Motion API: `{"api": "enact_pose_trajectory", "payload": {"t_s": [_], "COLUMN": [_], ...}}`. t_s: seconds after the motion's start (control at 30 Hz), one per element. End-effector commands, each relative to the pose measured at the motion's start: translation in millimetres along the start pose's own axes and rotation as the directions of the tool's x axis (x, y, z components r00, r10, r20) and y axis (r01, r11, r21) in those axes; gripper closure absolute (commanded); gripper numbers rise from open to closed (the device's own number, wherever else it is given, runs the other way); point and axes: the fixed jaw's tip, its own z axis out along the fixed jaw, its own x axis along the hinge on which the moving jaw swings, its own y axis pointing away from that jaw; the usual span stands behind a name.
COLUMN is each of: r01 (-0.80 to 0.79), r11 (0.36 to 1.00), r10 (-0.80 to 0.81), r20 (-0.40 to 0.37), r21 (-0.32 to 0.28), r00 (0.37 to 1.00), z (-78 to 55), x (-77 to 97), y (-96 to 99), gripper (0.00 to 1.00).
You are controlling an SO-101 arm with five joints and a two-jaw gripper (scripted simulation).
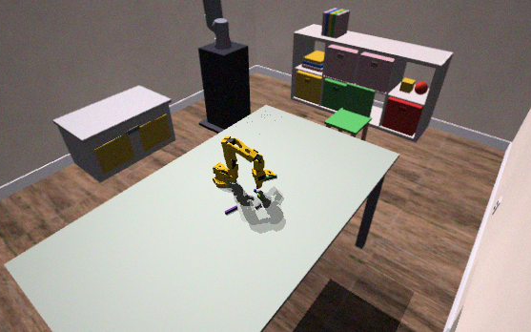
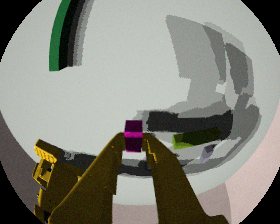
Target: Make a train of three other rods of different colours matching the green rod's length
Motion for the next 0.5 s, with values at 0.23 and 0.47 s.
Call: {"api": "enact_pose_trajectory", "payload": {"t_s": [0.23,0.47], "r01": [0.000,0.000], "r11": [1.000,1.000], "r10": [0.000,0.000], "r20": [0.022,0.022], "r21": [0.027,0.027], "r00": [1.000,1.000], "z": [-2.0,-2.0], "x": [-3.8,-3.8], "y": [-3.8,-3.8], "gripper": [1.00,1.00]}}
